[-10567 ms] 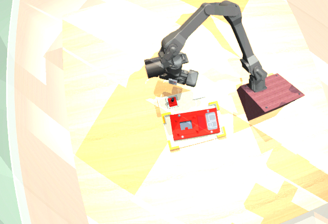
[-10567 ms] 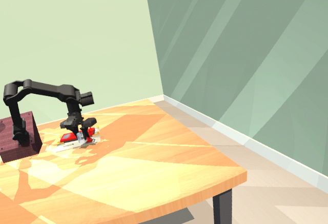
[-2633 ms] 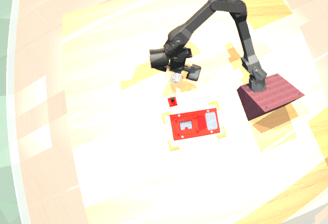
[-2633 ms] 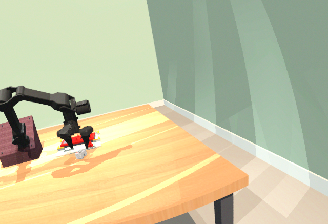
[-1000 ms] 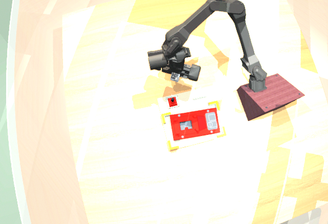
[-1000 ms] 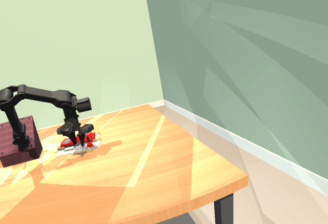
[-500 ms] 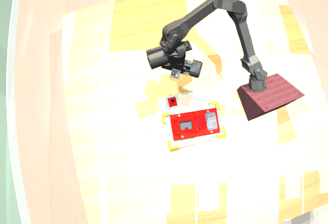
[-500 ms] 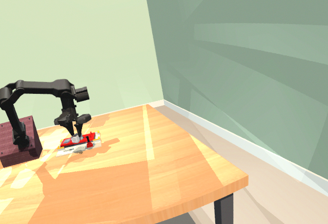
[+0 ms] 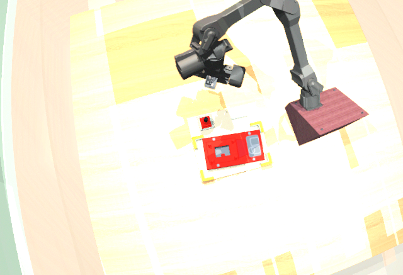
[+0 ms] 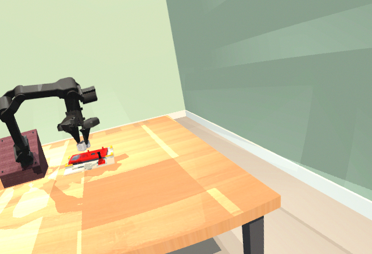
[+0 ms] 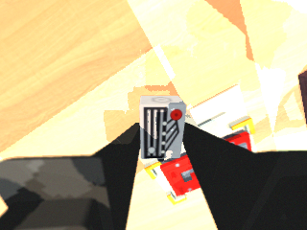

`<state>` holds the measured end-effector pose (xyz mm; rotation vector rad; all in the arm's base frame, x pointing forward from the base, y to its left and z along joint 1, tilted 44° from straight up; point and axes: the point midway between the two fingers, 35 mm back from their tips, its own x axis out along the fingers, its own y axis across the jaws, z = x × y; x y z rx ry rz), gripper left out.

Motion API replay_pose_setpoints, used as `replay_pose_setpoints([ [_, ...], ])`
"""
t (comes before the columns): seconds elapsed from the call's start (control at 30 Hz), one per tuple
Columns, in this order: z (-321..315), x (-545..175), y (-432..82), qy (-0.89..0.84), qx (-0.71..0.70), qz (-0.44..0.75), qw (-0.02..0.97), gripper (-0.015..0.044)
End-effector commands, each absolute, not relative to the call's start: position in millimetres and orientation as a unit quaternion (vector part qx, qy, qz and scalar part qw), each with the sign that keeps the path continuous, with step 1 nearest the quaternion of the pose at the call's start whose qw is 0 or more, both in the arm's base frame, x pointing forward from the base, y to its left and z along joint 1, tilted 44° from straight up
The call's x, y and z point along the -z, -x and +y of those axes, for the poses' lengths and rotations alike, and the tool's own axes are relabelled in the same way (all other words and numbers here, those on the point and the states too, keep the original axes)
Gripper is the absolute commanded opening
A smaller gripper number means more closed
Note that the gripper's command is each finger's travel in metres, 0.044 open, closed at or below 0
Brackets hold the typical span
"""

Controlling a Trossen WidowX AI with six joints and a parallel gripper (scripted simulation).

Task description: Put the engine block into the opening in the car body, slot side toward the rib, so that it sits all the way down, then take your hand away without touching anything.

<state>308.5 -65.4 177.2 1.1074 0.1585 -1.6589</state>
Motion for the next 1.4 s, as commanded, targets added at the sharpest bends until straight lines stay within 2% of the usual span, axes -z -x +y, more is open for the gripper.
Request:
replay_pose_setpoints([
  [0.0, -61, -175, -311, -0.451, 0.694, 0.086, 0.555, 0.0],
  [0.7, -29, -119, -335, -0.272, 0.635, 0.288, 0.663, 0.0],
  [1.37, -1, -62, -346, -0.091, 0.54, 0.445, 0.709, 0.0],
])
